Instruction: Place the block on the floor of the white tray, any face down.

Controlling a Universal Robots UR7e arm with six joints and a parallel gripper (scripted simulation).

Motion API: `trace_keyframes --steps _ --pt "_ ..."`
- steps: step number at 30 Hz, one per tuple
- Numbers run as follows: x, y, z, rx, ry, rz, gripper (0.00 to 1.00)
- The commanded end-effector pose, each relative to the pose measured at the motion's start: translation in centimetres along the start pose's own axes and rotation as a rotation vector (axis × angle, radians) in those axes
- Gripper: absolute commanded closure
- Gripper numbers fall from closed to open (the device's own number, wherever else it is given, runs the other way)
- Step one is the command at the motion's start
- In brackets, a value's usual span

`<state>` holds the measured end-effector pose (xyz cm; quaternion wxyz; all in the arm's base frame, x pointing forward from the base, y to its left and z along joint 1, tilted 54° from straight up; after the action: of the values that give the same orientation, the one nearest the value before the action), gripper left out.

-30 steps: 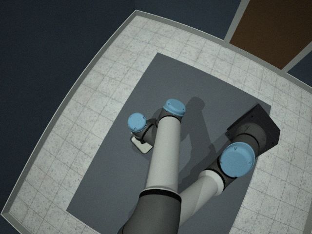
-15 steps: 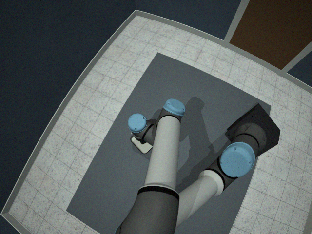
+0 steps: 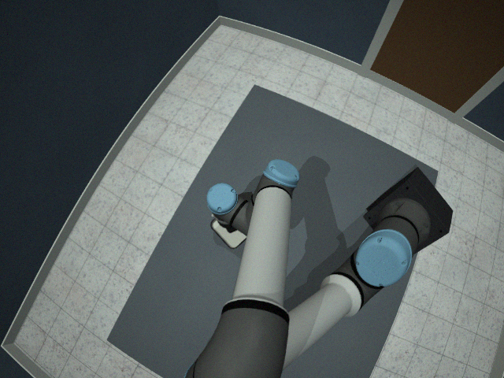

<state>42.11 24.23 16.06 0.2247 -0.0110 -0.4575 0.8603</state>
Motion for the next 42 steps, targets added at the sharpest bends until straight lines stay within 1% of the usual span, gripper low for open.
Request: trace_keyframes --steps 1,23,24,42 --pt "-0.02 -0.02 -0.03 -0.001 0.001 0.0 1.0" --pt "-0.02 -0.02 -0.13 -0.001 0.001 0.0 1.0" --pt "-0.02 -0.02 -0.13 -0.001 0.001 0.0 0.0" --pt "-0.02 -0.02 -0.13 -0.001 0.001 0.0 0.0"
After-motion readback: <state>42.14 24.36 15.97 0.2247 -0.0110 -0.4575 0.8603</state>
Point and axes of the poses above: the point where the finger pads meet when closed, its own z axis back along the fingers, its own x axis across the jaws, y = z × x, the point moved 8 cm from there along z, back along the fingers, and after that the axes turned 4 degrees about -z, right-handed, at the moved point
